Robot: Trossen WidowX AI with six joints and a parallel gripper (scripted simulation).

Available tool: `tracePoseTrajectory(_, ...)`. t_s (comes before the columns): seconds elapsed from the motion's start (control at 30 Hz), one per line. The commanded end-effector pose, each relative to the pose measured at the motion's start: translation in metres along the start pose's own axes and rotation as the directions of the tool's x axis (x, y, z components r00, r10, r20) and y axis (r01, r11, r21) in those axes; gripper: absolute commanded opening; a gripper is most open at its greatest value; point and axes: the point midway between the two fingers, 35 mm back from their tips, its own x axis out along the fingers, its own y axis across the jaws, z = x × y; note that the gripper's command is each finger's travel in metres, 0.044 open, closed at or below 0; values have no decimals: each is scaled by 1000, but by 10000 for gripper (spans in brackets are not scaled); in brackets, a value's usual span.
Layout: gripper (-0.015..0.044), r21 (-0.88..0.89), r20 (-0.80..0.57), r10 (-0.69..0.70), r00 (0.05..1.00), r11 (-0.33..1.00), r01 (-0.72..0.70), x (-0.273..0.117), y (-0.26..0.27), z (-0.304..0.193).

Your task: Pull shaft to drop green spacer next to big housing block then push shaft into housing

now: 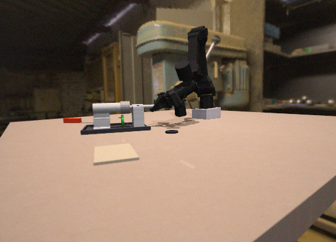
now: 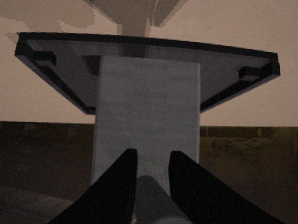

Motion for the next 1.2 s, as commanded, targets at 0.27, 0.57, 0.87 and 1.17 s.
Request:
tracePoseTrajectory(0.27, 0, 0, -3, 2, 1000, 1000, -2, 5, 0, -4)
tracePoseTrajectory(0.57, 0, 0, -3, 3, 1000, 1000, -3, 7, 0, -5)
tracePoseTrajectory(0.87, 0, 0, -4, 3, 1000, 1000, -3, 9, 0, -7)
tracePoseTrajectory(1.17, 0, 0, -4, 3, 1000, 1000, -3, 12, 0, -8)
